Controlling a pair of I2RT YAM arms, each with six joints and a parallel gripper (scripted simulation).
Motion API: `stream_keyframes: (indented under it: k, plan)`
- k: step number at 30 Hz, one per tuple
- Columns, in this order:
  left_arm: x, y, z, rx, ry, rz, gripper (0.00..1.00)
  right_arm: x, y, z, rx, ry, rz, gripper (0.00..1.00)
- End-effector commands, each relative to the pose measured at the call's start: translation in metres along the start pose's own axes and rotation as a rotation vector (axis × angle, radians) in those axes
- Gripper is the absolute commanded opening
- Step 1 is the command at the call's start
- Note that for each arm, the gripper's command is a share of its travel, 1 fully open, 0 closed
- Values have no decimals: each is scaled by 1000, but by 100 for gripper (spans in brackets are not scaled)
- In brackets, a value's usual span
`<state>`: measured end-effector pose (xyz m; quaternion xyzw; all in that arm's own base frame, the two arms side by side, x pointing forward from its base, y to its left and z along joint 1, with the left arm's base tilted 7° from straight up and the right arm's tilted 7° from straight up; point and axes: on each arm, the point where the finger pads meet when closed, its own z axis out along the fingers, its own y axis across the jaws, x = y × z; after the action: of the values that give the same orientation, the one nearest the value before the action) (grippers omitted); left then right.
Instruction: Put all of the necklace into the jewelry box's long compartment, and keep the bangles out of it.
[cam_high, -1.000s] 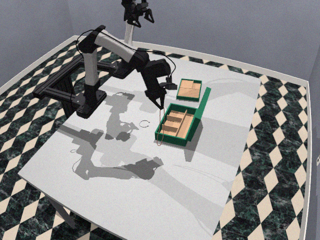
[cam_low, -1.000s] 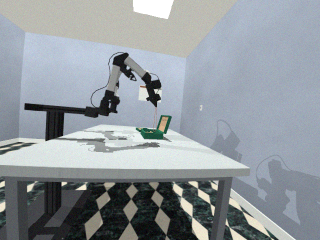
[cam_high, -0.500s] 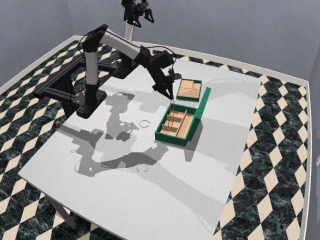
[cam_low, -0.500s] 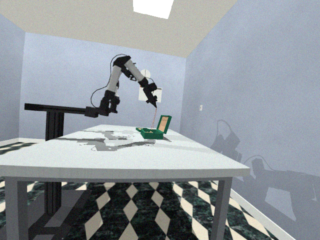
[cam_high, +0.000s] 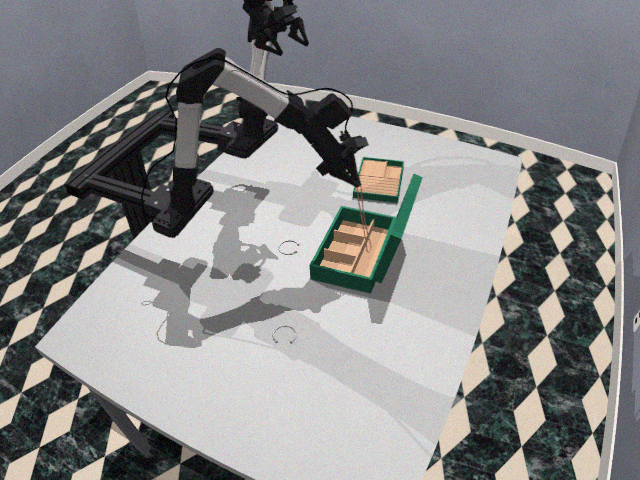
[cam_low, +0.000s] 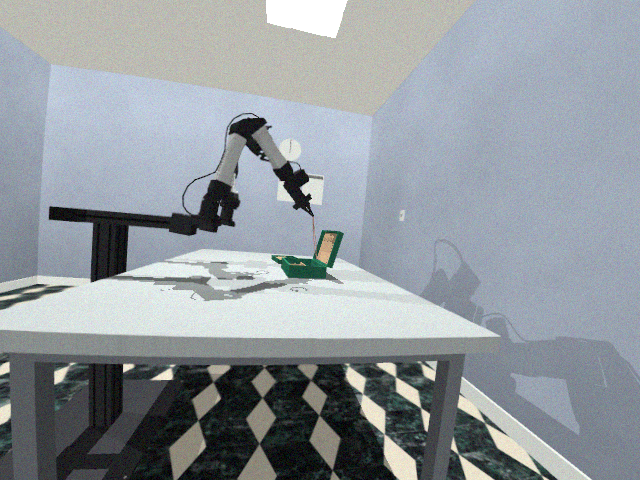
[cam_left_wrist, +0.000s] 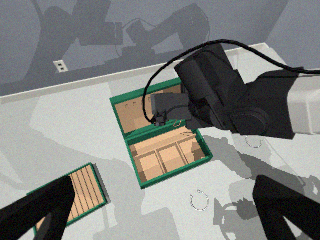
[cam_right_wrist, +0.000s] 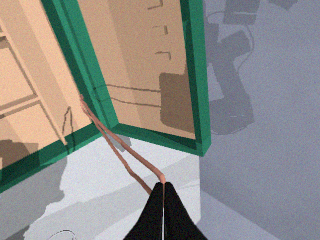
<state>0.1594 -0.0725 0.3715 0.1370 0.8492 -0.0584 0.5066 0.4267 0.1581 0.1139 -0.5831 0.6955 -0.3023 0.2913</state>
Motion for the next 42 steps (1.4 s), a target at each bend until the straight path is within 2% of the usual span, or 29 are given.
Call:
stream_keyframes:
  k: [1, 21, 42]
  plan:
    - [-3, 0, 0, -13, 3, 1, 100, -21, -19, -4, 92, -37, -35, 0]
    - [-2, 0, 0, -13, 3, 2, 100, -71, -19, -3, 177, -106, -162, 0]
    - [-2, 1, 0, -14, 4, 2, 100, -82, -17, -4, 190, -125, -184, 0]
